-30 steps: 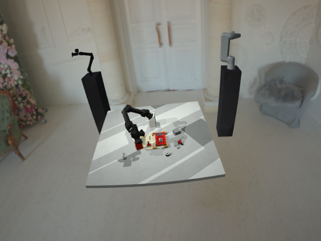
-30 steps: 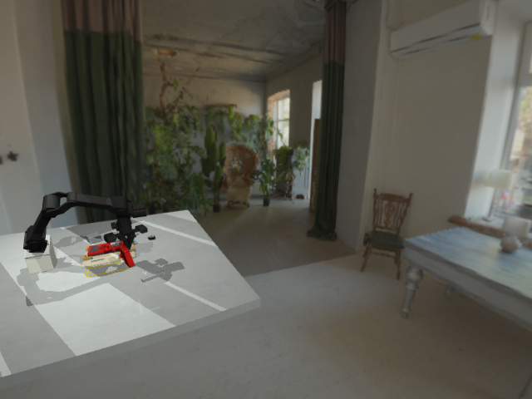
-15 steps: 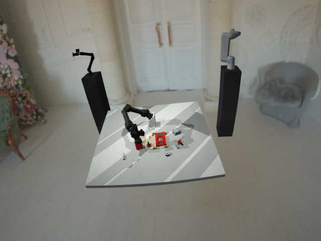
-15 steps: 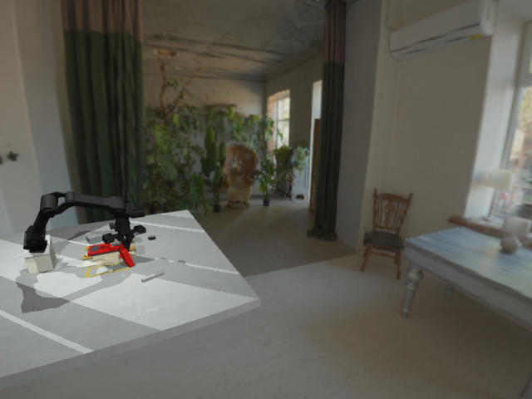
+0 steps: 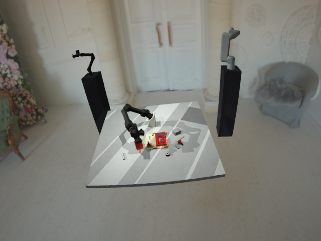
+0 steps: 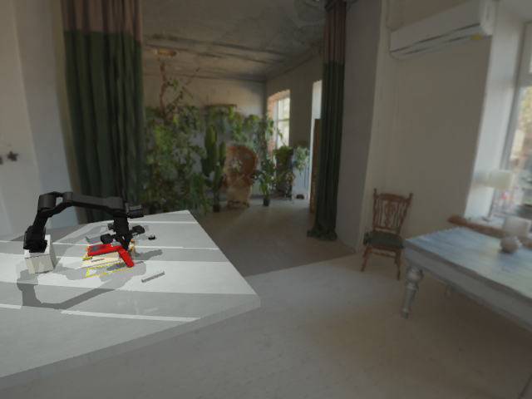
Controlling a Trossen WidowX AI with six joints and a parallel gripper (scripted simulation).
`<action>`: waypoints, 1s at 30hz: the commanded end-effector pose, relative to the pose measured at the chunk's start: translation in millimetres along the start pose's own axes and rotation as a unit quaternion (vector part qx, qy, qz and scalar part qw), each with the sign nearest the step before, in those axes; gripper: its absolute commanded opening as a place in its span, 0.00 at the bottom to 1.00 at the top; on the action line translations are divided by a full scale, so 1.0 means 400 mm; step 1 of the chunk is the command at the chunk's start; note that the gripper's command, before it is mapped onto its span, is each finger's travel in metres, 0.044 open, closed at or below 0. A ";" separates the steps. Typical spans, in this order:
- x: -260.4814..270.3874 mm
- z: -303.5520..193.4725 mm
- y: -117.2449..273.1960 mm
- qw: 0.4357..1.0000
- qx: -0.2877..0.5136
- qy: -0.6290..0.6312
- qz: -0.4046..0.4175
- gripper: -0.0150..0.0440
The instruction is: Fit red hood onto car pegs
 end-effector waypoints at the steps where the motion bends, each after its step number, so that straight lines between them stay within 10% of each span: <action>1: 0.007 0.002 -0.004 1.000 0.001 0.004 0.003 0.25; 30: 0.008 0.007 0.192 1.000 0.002 0.008 -0.005 0.25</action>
Point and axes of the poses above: the point midway between the two fingers, 35 mm back from their tips, its own y axis back along the fingers, its own x axis across the jaws, z = x × y, the point moved 10 cm from there along y, back along the fingers, and after that the axes turned 2 degrees about -y, right-handed, at the moved point
